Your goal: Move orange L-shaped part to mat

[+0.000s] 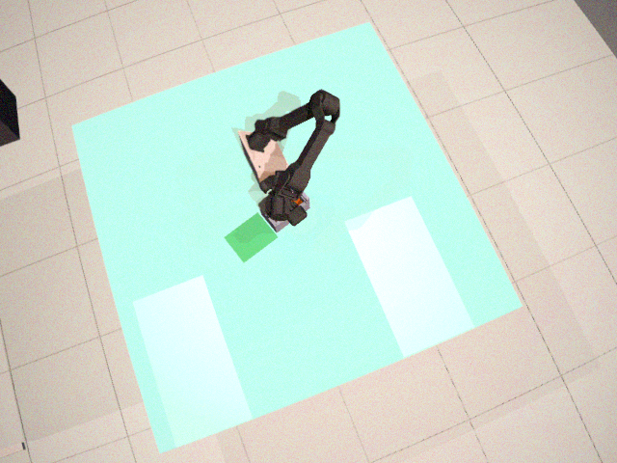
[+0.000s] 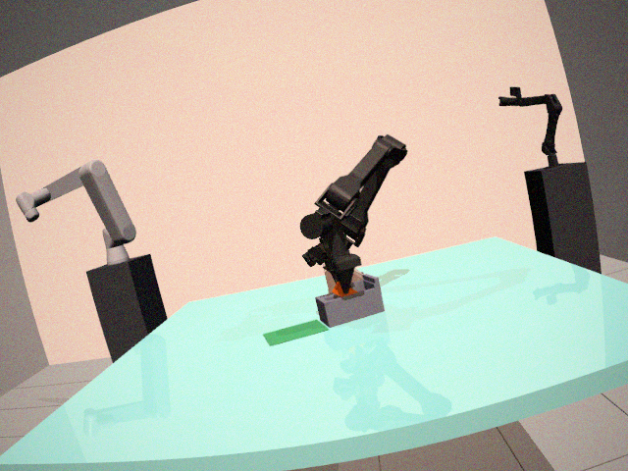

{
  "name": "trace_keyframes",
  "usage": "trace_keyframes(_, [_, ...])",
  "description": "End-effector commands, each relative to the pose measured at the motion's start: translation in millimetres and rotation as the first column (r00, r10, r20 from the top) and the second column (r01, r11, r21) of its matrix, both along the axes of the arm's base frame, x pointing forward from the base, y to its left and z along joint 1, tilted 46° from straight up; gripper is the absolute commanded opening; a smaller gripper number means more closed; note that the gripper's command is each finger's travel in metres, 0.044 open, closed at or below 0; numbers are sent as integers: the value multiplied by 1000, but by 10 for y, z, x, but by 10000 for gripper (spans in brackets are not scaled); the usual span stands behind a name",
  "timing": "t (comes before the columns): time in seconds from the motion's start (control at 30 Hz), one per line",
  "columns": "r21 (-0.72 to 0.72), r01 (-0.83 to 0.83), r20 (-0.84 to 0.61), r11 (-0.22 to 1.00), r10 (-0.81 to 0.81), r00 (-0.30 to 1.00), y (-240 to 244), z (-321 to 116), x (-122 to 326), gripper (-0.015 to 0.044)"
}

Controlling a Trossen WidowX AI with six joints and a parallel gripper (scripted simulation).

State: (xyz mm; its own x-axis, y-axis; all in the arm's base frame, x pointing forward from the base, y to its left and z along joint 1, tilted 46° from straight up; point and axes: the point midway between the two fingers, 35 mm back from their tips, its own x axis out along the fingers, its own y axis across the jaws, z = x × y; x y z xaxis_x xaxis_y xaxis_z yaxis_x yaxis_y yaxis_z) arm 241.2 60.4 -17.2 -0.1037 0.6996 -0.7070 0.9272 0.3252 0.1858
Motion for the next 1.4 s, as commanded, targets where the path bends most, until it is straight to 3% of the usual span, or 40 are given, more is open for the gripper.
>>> trace_keyframes(0.0, [0,-2,2,1000,2,1000,-1,4,2,75])
trace_keyframes(0.1, [0,-2,2,1000,2,1000,-1,4,2,0])
trace_keyframes(1.37, [2,1,-9,1000,-1,1000,-363,358,40,0])
